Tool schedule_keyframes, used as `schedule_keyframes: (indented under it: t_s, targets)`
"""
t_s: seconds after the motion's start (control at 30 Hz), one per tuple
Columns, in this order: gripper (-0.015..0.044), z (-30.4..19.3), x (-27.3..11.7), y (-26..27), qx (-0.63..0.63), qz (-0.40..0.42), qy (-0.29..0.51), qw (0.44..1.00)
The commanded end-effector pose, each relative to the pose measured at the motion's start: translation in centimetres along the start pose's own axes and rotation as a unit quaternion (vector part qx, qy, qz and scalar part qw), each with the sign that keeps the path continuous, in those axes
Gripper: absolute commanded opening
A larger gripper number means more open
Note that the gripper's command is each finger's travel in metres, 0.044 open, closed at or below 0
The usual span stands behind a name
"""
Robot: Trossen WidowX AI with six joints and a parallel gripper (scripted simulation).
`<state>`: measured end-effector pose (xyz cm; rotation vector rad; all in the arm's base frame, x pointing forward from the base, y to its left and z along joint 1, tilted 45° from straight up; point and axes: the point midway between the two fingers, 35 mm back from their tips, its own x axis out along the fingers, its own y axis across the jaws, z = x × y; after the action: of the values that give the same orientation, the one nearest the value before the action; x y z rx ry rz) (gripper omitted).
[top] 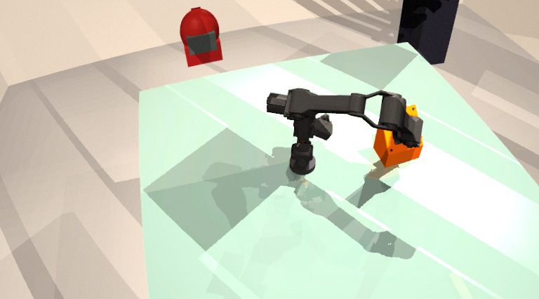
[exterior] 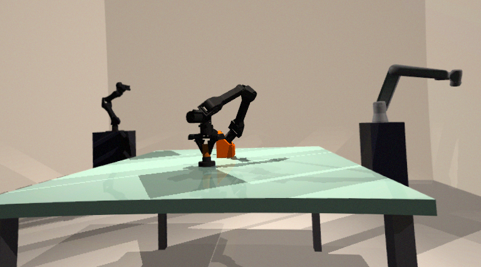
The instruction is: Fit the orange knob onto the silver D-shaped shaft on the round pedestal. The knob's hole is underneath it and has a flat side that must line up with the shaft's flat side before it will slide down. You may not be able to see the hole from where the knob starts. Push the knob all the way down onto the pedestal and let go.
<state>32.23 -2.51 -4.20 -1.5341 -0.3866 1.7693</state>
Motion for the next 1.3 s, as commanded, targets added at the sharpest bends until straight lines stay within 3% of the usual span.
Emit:
schedule_keyframes:
  t_s: [0.0,0.33,0.9,1.1,1.27]
  targets:
    - [0.0,0.1,0.4,0.0,0.009,-0.002,-0.002,1.0]
    - [0.0,0.0,0.2,0.0,0.007,0.0,-0.001,1.0]
    - [0.044,0.0,0.2,0.0,0.007,0.0,-0.001,1.0]
    - [0.044,0.0,0.0,0.0,0.007,0.0,-0.001,1.0]
    - [0.044,-0.3,-6.9,0.1,0.009,0.002,0.0,1.0]
